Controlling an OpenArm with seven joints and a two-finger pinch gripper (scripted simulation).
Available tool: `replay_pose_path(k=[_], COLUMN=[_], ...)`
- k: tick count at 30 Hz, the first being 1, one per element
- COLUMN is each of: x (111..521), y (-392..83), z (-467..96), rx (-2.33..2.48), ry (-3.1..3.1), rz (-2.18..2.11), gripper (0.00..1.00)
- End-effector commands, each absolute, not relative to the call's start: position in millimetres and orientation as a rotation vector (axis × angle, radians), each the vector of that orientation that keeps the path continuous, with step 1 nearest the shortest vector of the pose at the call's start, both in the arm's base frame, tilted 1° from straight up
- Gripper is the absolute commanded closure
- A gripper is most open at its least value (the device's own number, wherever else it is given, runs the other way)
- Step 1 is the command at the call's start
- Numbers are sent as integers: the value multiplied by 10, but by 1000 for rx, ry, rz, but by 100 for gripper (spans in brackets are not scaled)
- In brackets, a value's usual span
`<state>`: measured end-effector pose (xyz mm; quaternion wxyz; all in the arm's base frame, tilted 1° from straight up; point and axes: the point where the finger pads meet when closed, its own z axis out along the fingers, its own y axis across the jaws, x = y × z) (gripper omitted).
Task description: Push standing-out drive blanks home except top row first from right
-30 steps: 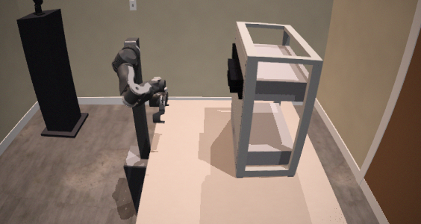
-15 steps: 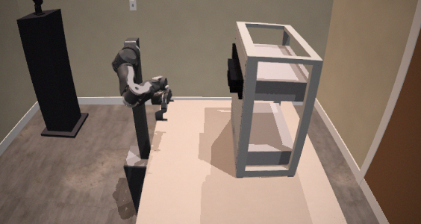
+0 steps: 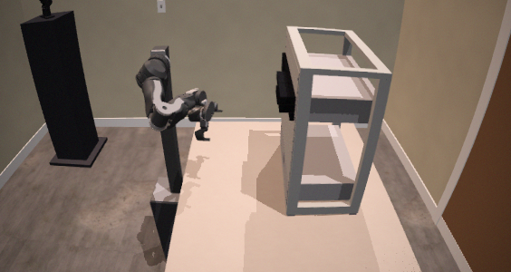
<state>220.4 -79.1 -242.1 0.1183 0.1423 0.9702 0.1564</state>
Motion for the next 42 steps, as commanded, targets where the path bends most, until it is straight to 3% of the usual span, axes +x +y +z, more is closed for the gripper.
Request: replay_pose_path(k=[1, 19, 42], x=[2264, 2943, 3442], y=[-741, -700, -1387], z=[-2363, -1645, -660], rx=[465, 839, 1137], ry=[2793, 2279, 1531], rz=[521, 929, 1186], gripper=[0, 0, 0])
